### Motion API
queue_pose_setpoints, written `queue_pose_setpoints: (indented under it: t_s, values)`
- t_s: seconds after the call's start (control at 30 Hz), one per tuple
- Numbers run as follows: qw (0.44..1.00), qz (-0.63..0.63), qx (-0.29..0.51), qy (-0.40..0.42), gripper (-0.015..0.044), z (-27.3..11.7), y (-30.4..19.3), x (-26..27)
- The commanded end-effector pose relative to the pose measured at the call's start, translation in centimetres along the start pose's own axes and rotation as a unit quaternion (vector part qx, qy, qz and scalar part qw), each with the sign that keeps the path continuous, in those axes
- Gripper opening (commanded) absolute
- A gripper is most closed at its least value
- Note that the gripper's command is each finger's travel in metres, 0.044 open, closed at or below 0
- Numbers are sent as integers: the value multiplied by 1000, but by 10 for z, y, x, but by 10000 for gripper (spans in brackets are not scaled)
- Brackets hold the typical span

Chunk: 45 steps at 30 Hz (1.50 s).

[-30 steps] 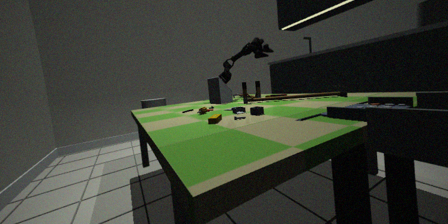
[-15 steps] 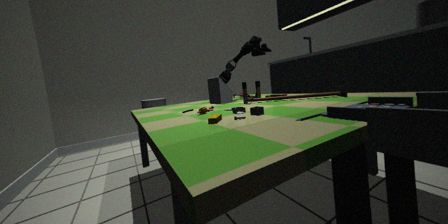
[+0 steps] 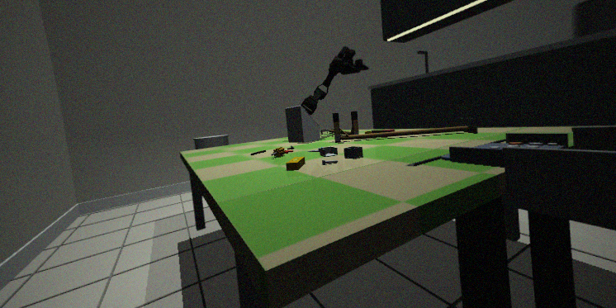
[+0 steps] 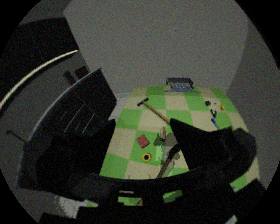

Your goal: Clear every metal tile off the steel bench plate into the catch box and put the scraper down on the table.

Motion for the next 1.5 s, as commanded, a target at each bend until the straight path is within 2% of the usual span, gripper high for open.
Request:
queue_pose_setpoints:
  t_s: [0.0,1.47]
  values:
    - [1000,-3,1,-5,440,-2,5,-12]
    - [992,-105,-73,-8,440,-80,31,-97]
Point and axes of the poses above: the point midway between the two fingers, 35 mm back from their tips, its own z axis out along the fingers, its own x axis across the jaws, y = z × x, the point moved 8 cm from there along -z, back along the fingers, and after that the axes turned 10 degrees about z, right-handed, at the moved point
